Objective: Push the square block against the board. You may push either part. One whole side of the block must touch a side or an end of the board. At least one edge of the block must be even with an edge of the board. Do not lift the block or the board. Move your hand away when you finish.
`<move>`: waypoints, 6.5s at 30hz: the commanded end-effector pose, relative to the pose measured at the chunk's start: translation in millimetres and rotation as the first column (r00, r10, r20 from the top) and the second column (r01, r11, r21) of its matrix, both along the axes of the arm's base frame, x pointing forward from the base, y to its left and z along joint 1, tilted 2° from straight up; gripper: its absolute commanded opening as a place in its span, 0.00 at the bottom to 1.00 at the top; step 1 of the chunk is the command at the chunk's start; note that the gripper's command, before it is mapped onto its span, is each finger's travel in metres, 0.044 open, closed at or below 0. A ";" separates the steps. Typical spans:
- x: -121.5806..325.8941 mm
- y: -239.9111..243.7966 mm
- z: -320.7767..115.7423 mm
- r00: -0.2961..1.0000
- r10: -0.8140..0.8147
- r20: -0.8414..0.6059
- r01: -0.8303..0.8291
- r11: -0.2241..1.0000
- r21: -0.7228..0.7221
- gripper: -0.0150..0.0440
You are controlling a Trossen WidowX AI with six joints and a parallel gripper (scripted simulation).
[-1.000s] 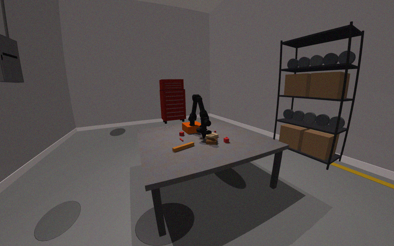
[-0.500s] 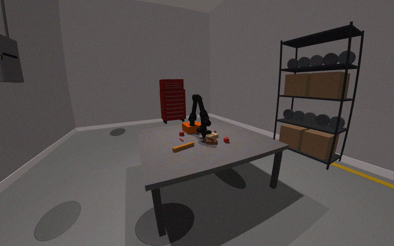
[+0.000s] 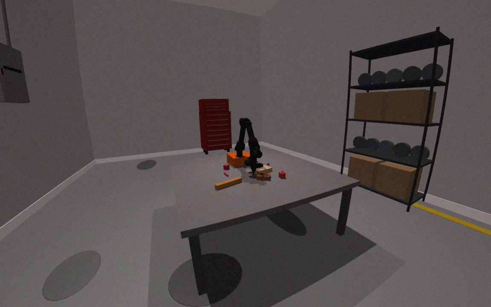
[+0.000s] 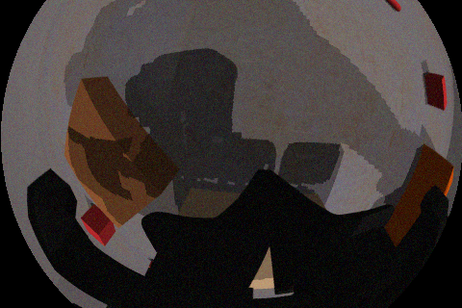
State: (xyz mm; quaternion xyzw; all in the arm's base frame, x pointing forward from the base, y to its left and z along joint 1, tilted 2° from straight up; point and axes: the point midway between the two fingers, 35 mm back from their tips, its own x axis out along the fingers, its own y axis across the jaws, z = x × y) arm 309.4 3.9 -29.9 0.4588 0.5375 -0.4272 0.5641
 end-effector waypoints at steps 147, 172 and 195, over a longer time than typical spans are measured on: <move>-5.6 200.6 5.7 -0.993 0.005 -0.114 0.000 -0.999 -0.043 0.25; -0.5 183.8 5.4 -0.993 0.005 -0.114 0.000 -0.999 -0.041 0.25; 4.0 168.4 5.1 -0.993 0.005 -0.115 0.000 -0.999 -0.040 0.25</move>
